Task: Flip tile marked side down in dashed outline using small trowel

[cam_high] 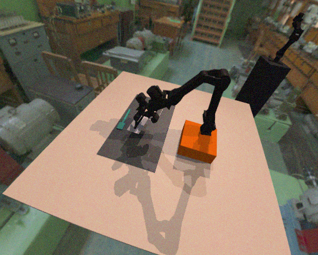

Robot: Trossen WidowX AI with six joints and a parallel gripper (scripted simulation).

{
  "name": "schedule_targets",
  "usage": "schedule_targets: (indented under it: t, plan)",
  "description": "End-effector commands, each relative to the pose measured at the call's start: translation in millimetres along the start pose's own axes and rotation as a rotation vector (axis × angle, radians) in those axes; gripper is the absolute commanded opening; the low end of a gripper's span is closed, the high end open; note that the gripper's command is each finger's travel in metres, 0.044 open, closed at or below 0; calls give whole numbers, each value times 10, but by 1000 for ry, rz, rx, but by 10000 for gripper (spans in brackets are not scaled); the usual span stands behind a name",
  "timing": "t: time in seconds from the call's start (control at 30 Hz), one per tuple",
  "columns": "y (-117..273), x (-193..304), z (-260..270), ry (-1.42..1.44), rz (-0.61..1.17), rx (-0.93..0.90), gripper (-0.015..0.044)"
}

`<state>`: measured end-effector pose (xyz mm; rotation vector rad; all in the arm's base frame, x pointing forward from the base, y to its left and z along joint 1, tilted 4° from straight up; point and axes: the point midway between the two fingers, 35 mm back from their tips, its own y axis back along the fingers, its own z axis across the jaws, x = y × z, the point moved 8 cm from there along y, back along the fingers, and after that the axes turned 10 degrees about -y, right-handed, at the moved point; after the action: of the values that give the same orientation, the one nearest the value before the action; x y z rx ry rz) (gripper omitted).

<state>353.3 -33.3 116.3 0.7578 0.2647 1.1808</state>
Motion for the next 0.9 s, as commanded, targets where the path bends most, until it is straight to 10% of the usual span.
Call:
schedule_targets:
  t: [0.0,0.87]
  plan:
    - [18,13,53,-5,1,-20,0]
    - [-165,-357,202,19,-28,22,0]
